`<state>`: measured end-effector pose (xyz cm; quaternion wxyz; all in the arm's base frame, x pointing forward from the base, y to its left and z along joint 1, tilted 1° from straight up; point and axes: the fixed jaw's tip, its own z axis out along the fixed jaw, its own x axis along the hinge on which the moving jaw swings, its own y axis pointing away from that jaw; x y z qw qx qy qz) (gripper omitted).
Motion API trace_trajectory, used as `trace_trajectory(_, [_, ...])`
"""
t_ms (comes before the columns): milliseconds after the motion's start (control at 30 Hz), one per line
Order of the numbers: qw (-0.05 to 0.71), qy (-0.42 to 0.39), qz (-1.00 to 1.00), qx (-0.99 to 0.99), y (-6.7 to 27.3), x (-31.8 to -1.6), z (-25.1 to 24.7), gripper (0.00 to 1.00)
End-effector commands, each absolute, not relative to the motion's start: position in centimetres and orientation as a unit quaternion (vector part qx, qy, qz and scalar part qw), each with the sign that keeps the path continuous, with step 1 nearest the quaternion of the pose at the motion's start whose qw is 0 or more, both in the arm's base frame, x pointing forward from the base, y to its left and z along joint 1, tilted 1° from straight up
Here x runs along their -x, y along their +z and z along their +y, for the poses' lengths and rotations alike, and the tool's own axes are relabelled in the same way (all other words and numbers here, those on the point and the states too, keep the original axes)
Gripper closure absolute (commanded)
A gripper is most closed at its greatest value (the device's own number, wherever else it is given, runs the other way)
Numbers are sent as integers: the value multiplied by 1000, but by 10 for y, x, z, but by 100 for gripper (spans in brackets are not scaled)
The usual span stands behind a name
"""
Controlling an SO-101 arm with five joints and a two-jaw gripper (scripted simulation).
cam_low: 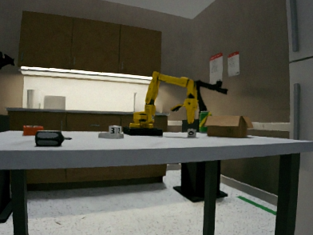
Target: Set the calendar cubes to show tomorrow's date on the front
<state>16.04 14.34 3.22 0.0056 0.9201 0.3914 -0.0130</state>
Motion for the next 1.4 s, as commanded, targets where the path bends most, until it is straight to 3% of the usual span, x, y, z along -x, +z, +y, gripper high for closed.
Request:
trace_trajectory(0, [2, -5, 392, -920, 45, -162, 144, 64])
trace_trajectory(933, [0, 0, 392, -920, 49, -163, 144, 64])
trace_trajectory(1367, [-42, 112, 389, -913, 95, -171, 152, 65])
